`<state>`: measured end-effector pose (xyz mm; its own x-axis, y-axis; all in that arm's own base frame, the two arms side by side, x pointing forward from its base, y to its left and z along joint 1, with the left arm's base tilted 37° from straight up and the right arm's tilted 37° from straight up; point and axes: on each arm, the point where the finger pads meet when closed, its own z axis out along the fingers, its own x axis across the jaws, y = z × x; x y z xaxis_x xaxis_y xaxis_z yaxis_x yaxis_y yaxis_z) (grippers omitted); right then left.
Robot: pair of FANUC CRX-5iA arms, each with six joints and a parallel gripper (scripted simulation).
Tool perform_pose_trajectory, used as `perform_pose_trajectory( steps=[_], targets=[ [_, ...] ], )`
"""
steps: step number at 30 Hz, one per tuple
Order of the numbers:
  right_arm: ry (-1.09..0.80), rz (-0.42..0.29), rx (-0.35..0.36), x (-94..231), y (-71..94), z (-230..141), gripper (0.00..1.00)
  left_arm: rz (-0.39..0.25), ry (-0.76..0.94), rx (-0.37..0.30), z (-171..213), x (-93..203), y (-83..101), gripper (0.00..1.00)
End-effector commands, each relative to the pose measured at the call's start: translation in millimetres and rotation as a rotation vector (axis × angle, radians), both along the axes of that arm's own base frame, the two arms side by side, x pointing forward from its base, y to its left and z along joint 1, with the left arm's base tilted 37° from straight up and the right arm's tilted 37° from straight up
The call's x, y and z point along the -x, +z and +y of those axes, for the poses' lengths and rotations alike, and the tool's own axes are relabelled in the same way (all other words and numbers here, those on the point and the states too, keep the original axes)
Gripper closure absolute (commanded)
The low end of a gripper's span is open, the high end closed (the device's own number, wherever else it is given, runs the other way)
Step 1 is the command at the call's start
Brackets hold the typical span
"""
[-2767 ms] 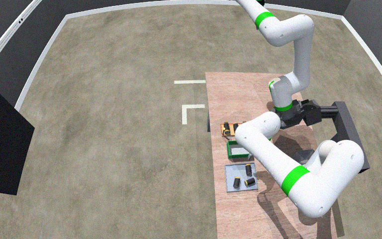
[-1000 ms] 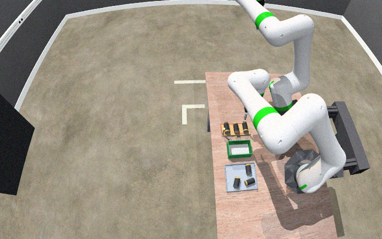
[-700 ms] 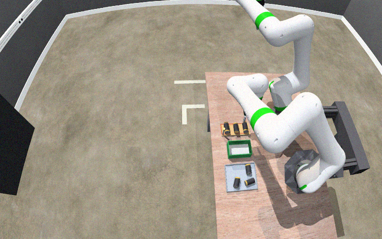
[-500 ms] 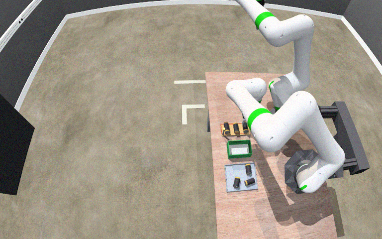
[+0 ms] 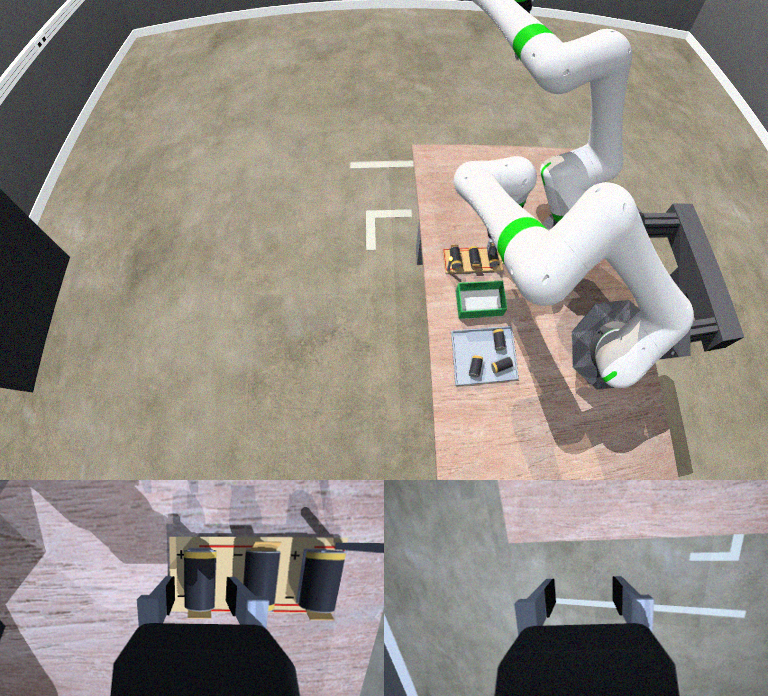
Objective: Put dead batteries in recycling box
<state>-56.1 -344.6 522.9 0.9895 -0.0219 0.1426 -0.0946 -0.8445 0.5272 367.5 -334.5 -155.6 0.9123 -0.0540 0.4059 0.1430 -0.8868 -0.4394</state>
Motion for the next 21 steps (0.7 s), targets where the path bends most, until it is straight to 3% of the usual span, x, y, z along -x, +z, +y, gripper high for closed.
perform_pose_trajectory(
  steps=[1,16,21],
  targets=[
    [-0.001,0.000,0.002,1,1.0,0,0.00,-0.001,-0.001,0.002,-1,0,0.7,0.10],
    [-0.001,0.000,0.002,1,1.0,0,0.00,-0.001,-0.001,0.002,-1,0,0.6,0.10],
    [-0.001,0.000,0.002,1,1.0,0,0.00,-0.001,-0.001,0.002,5,-5,-9.9,0.10]
  ],
)
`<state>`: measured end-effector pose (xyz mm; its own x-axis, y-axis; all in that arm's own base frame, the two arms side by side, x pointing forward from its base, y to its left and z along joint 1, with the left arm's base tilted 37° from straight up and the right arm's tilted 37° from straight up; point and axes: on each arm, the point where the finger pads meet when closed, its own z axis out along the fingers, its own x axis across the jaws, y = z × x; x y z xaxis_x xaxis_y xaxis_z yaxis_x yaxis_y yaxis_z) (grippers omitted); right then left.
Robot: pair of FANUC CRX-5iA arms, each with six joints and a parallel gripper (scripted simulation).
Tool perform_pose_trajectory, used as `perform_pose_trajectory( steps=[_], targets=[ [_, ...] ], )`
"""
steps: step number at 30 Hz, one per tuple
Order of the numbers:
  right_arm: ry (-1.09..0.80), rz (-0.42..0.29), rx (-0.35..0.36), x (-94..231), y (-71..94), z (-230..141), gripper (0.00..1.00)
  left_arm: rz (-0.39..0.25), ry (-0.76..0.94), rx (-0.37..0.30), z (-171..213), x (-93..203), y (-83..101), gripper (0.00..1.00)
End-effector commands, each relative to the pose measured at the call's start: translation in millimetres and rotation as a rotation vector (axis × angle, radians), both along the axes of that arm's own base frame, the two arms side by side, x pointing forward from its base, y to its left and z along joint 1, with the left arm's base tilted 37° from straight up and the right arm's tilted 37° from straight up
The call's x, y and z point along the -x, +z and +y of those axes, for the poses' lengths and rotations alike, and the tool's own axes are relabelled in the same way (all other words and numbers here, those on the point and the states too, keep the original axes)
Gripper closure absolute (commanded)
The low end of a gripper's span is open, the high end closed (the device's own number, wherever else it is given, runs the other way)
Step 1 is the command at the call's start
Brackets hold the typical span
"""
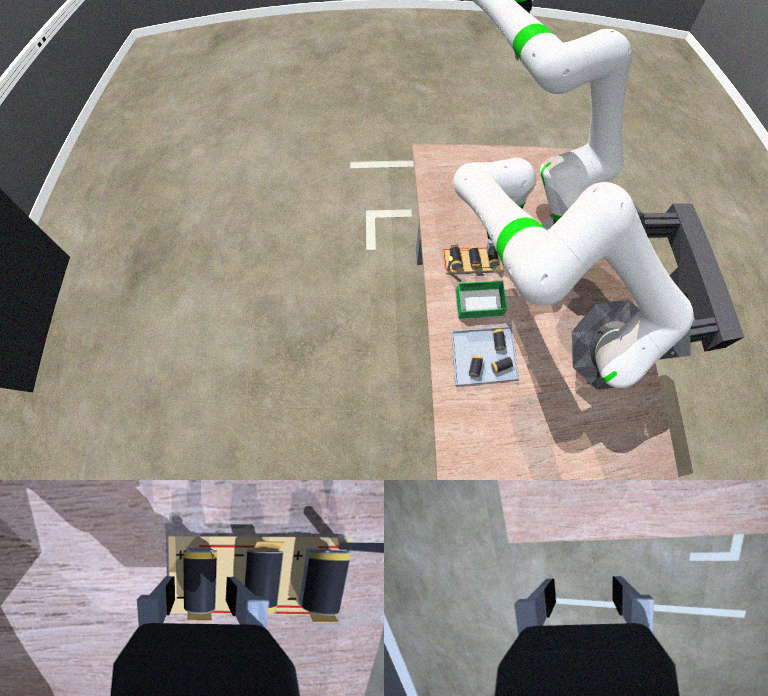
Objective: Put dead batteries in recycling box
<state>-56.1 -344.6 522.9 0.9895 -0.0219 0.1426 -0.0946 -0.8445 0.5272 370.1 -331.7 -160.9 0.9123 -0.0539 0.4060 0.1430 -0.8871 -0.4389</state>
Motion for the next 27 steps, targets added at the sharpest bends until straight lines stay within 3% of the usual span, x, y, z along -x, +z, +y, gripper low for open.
perform_pose_trajectory(
  steps=[1,8,27],
  targets=[
    [-0.001,0.000,0.002,1,1.0,0,0.00,0.000,-0.001,0.002,4,-4,-8.4,0.10],
    [-0.001,0.000,0.002,1,1.0,0,0.00,-0.001,-0.001,0.002,12,-10,-21.5,0.10],
    [-0.001,0.000,0.002,1,1.0,0,0.00,-0.001,-0.001,0.002,16,-15,-30.1,0.10]
  ],
)
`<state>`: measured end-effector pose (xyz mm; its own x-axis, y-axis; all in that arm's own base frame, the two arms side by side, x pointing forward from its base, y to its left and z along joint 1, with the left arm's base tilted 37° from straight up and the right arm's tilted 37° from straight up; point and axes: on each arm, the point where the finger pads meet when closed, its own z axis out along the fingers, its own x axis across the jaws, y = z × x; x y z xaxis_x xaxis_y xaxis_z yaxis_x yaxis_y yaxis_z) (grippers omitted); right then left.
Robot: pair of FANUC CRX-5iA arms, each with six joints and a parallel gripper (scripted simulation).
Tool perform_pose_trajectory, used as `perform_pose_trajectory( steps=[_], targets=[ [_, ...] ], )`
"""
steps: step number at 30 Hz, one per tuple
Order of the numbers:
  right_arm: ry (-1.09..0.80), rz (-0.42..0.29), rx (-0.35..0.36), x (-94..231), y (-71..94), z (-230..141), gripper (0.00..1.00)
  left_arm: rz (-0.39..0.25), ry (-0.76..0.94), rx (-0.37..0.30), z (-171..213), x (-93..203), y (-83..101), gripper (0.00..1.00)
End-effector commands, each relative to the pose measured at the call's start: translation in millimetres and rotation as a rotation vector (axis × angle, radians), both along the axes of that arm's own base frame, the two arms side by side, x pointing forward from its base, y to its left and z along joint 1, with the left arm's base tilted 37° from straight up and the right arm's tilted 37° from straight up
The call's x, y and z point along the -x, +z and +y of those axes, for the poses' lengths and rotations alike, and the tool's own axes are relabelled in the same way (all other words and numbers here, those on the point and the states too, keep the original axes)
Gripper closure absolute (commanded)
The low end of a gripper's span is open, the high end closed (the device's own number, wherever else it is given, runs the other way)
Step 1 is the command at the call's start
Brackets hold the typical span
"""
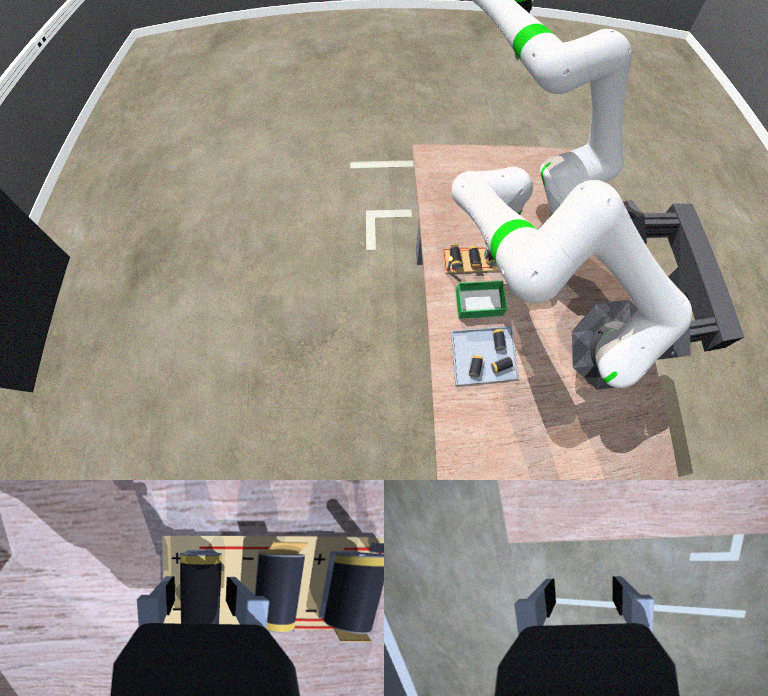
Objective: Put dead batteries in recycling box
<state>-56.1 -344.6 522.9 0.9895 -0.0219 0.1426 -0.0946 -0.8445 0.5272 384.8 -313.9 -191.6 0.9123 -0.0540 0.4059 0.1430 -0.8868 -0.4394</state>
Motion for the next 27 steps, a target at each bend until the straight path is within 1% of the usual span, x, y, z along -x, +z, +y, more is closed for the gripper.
perform_pose_trajectory(
  steps=[1,4,5,27],
  targets=[
    [-0.001,0.000,0.002,0.6,1.0,0.3,0.00,-0.001,-0.001,0.002,-1.3,0.1,0.6,0.10],
    [-0.001,0.000,0.002,0.6,1.0,0.3,0.00,-0.001,-0.001,0.002,-1.3,0.1,0.6,0.10],
    [-0.001,0.000,0.002,0.6,1.0,0.3,0.00,-0.001,-0.001,0.002,-1.3,0.1,0.6,0.43],
    [-0.001,0.000,0.002,0.6,1.0,0.3,0.00,-0.001,-0.001,0.002,-1.3,0.1,0.6,0.43]
  ],
)
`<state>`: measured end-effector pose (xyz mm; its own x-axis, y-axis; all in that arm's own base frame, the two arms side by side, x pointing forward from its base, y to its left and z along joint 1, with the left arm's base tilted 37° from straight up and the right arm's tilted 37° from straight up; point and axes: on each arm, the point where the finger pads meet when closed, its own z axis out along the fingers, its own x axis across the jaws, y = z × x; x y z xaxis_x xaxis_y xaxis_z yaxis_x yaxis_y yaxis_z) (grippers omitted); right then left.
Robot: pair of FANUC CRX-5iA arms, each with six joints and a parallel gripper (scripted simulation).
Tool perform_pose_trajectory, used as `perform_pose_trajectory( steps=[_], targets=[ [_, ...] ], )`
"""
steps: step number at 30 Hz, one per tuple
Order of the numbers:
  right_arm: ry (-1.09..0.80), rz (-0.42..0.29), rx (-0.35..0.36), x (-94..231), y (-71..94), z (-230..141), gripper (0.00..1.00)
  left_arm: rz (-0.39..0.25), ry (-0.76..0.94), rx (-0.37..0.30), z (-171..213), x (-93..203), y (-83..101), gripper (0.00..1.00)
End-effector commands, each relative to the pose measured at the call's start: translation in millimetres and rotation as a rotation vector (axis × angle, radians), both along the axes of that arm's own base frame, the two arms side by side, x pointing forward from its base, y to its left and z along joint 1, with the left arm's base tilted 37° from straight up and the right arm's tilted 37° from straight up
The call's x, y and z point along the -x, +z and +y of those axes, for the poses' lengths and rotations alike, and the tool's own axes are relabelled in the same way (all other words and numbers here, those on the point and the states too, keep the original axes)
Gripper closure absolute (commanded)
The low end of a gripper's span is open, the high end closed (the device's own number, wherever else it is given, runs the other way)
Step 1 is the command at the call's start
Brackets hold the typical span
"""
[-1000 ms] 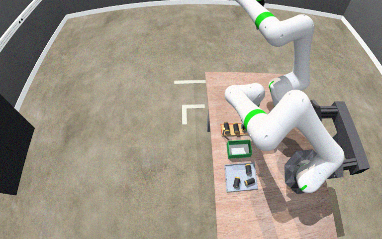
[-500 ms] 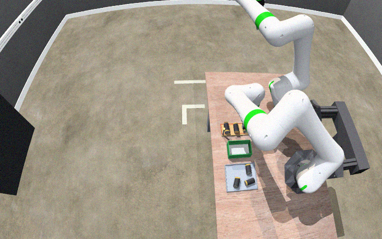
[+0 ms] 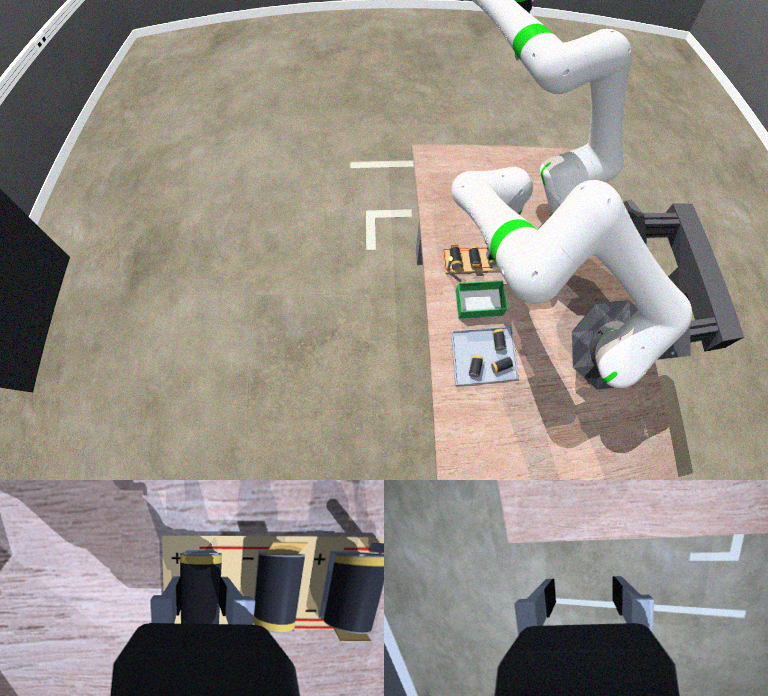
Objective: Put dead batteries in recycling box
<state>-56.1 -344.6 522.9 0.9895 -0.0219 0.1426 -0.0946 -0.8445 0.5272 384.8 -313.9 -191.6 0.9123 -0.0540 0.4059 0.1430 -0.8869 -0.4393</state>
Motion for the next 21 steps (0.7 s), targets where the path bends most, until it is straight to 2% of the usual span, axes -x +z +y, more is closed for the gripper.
perform_pose_trajectory(
  steps=[1,11,21],
  targets=[
    [-0.001,0.000,0.002,1,1.0,0,0.00,-0.001,-0.001,0.002,-1,0,0.6,0.43],
    [-0.001,0.000,0.002,1,1.0,0,0.00,-0.001,-0.001,0.002,-2,1,2.1,0.43],
    [-0.001,0.000,0.002,1,1.0,0,0.00,-0.001,-0.001,0.002,-17,13,27.7,0.43]
  ],
)
